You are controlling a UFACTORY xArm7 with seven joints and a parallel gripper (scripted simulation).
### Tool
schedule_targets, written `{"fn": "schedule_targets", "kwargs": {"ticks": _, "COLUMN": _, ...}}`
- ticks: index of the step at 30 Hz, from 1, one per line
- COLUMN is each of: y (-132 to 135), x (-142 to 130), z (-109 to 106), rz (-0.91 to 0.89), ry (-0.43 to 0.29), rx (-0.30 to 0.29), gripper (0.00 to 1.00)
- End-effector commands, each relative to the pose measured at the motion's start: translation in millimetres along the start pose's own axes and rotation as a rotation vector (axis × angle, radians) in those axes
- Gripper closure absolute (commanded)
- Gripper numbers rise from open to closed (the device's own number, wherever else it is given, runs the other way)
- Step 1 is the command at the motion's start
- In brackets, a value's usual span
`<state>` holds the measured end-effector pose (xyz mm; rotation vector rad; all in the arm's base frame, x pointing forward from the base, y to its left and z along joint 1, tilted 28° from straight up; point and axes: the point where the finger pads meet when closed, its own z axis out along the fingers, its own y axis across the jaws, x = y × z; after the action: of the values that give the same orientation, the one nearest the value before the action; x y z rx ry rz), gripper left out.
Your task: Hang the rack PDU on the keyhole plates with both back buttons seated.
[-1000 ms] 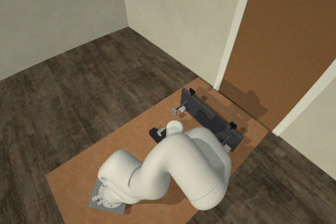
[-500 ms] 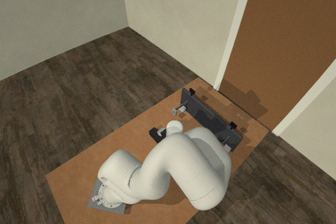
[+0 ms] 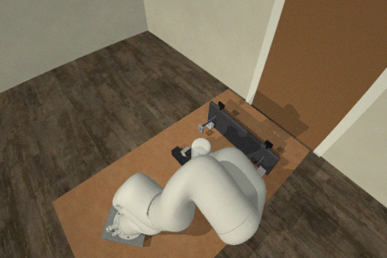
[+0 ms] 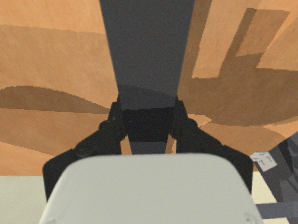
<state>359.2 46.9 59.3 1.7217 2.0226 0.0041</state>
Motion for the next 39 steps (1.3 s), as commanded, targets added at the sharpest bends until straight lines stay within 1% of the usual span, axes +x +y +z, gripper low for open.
{"fn": "schedule_targets", "kwargs": {"ticks": 1, "y": 2, "x": 1, "z": -8, "rz": 0.0, "ry": 0.002, "rx": -0.004, "gripper": 1.0}}
{"fn": "schedule_targets", "kwargs": {"ticks": 3, "y": 2, "x": 1, "z": -8, "rz": 0.0, "ry": 0.002, "rx": -0.004, "gripper": 1.0}}
{"fn": "schedule_targets", "kwargs": {"ticks": 7, "y": 2, "x": 1, "z": -17, "rz": 0.0, "ry": 0.002, "rx": -0.004, "gripper": 1.0}}
{"fn": "schedule_targets", "kwargs": {"ticks": 18, "y": 2, "x": 0, "z": -55, "rz": 0.0, "ry": 0.002, "rx": -0.004, "gripper": 1.0}}
{"fn": "schedule_targets", "kwargs": {"ticks": 20, "y": 2, "x": 0, "z": -55, "rz": 0.0, "ry": 0.002, "rx": -0.004, "gripper": 1.0}}
{"fn": "schedule_targets", "kwargs": {"ticks": 29, "y": 2, "x": 0, "z": -85, "rz": 0.0, "ry": 0.002, "rx": -0.004, "gripper": 1.0}}
{"fn": "schedule_targets", "kwargs": {"ticks": 34, "y": 1, "x": 0, "z": -93, "rz": 0.0, "ry": 0.002, "rx": -0.004, "gripper": 1.0}}
{"fn": "schedule_targets", "kwargs": {"ticks": 39, "y": 1, "x": 0, "z": -95, "rz": 0.0, "ry": 0.002, "rx": -0.004, "gripper": 1.0}}
